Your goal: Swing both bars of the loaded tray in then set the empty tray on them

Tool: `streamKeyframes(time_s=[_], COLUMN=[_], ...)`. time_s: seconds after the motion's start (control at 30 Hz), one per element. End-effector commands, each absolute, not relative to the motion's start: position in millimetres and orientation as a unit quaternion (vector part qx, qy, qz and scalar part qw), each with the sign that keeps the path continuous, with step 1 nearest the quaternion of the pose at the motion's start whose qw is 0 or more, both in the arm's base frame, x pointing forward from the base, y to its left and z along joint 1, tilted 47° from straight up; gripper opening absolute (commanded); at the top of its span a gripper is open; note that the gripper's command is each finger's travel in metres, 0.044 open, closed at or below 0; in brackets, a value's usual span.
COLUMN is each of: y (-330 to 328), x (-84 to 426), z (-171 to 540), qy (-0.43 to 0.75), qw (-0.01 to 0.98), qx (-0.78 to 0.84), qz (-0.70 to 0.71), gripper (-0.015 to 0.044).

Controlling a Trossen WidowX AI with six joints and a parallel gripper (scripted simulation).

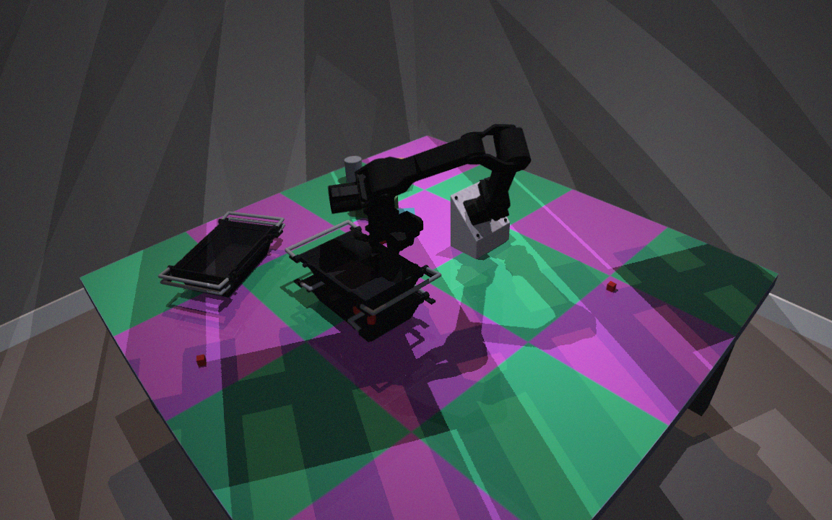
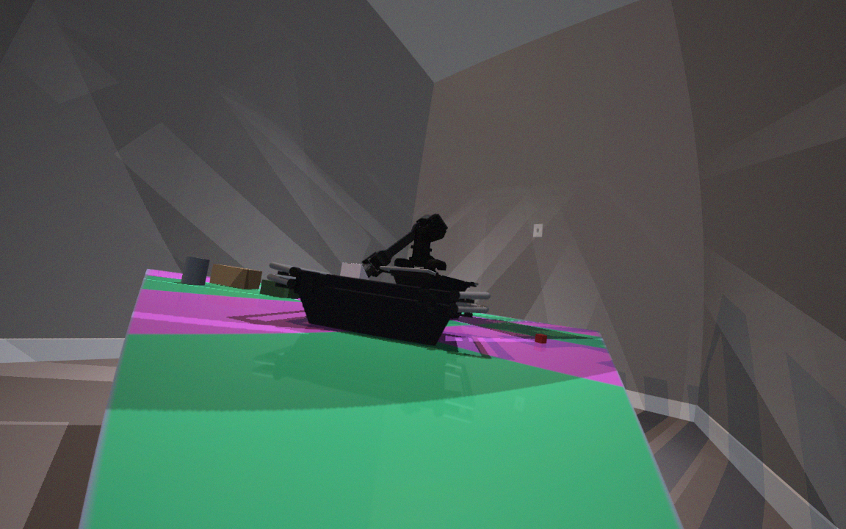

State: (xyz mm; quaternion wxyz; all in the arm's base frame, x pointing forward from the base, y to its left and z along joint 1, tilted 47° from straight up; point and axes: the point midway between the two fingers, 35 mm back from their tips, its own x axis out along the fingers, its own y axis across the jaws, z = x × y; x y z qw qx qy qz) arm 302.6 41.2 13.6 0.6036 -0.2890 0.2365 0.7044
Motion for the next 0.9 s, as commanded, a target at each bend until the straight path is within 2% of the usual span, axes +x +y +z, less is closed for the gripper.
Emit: streamKeyframes(time_s=[0.0,0.4,0.87], y=[41,41,19], x=[301,301,310], z=[13,13,33], qy=[0.241,0.241,0.24], qw=[0.603,0.603,0.603], qx=[-0.286,-0.286,-0.29], qz=[0.704,0.704,0.703], gripper=[0.0264,0.044,0.044])
